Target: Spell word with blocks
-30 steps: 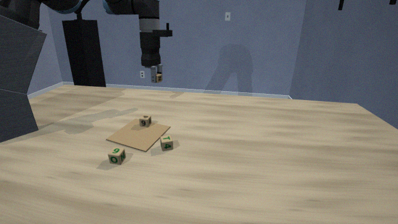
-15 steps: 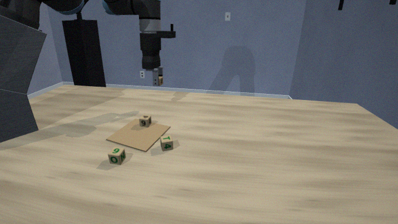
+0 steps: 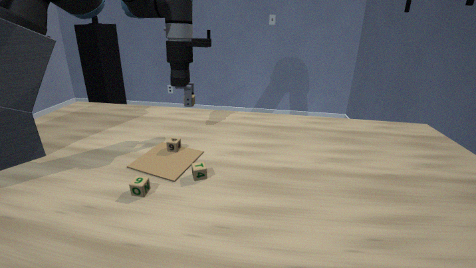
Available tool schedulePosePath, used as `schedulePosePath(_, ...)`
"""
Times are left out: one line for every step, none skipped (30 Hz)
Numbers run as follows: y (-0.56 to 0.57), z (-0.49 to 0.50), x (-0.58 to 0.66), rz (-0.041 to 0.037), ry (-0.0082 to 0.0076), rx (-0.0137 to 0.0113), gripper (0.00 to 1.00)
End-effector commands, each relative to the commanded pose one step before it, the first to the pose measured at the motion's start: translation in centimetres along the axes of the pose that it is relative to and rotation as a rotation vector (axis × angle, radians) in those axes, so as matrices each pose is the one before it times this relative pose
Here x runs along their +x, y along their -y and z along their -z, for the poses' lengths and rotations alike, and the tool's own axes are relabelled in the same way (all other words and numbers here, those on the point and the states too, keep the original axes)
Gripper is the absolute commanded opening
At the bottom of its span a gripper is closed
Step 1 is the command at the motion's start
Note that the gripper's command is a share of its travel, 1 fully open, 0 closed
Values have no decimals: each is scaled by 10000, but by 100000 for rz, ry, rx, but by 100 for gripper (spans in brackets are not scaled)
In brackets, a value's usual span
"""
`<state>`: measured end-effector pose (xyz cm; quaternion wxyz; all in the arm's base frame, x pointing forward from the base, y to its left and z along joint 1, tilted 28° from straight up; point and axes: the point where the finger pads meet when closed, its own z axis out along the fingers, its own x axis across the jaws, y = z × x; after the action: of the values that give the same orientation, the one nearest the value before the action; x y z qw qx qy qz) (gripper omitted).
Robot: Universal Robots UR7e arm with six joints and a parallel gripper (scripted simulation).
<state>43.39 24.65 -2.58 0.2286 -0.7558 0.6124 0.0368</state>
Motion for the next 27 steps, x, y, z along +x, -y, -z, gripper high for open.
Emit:
schedulePosePath(3079,-580,15651,13967,-58,-87,57)
schedulePosePath(0,0,0,0,0,0,57)
schedulePosePath(0,0,0,0,0,0,57)
schedulePosePath(-246,-145,3840,3120,-17,-49,57)
schedulePosePath(-507,-144,3855,3163,-7,-55,57)
schedulePosePath(-356,-63,2740,2237,-9,-18,57)
schedulePosePath(-360,-47,2039,1680,-4,-16,57)
schedulePosePath(-455,-46,2217,1837,-2,-16,57)
schedulePosePath(-487,-32,2241,1858,-4,-9,57)
schedulePosePath(-581,-31,2234,1873,0,-11,57)
schedulePosePath(-696,-36,2187,1866,6,-16,57)
schedulePosePath(-795,-39,2125,1848,11,-19,57)
schedulePosePath(-885,-39,2093,1852,15,-21,57)
schedulePosePath(-975,-39,2052,1852,20,-22,57)
schedulePosePath(-1034,-29,2064,1881,20,-18,57)
schedulePosePath(-988,0,2067,1861,11,-3,57)
schedulePosePath(-1069,0,2014,1853,15,-4,57)
schedulePosePath(-1170,-1,1980,1869,20,-6,57)
schedulePosePath(0,0,0,0,0,0,57)
schedulePosePath(0,0,0,0,0,0,57)
schedulePosePath(-2178,-5,3264,3188,46,-13,57)
schedulePosePath(-2140,66,3326,3200,21,21,57)
schedulePosePath(-1507,64,2192,2146,10,22,57)
schedulePosePath(-1239,57,1691,1688,7,20,57)
schedulePosePath(-1366,69,1786,1807,6,24,57)
schedulePosePath(-1494,76,1822,1892,8,26,57)
schedulePosePath(-1546,76,1738,1866,11,26,57)
